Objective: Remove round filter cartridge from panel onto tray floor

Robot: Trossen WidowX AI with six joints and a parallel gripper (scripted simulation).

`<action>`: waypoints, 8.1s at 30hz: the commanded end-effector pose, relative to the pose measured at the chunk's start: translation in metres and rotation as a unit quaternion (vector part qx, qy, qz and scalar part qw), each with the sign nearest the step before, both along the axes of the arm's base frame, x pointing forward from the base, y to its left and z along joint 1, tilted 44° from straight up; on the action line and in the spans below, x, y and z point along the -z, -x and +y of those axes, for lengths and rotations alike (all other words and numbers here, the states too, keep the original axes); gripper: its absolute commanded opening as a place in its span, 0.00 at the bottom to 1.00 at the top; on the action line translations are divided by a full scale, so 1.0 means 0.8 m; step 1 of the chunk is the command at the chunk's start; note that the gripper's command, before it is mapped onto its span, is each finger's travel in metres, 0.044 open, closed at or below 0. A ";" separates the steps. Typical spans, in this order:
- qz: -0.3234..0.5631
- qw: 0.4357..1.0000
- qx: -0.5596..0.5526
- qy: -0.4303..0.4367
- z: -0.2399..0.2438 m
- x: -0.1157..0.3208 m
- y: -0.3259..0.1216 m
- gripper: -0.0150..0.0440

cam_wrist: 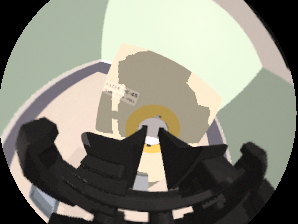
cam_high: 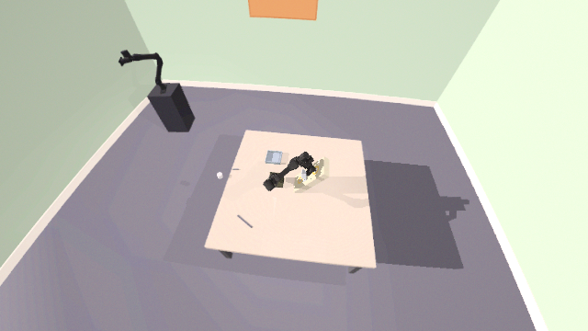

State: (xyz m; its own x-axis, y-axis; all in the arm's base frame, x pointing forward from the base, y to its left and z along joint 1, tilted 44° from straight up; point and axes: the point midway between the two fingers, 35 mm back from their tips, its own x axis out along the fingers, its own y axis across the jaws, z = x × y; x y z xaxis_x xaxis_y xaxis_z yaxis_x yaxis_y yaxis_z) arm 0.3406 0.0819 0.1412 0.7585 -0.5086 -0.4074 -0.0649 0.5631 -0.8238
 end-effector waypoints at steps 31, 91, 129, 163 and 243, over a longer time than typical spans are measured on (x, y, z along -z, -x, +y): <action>-0.002 1.000 0.001 0.000 -0.002 0.002 -0.004 0.25; -0.399 0.623 0.321 -0.591 -0.010 0.009 -0.013 0.25; -0.391 0.641 0.315 -0.580 -0.010 0.009 -0.013 0.25; -0.387 0.644 0.318 -0.578 0.022 -0.009 0.027 0.25; -0.386 0.643 0.317 -0.581 0.105 -0.098 0.061 0.85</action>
State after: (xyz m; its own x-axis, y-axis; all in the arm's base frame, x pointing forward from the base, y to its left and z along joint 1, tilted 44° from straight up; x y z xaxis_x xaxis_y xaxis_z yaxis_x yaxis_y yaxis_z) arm 0.2918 0.1611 0.2135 0.7578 -0.4996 -0.4197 0.6507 0.5315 0.5423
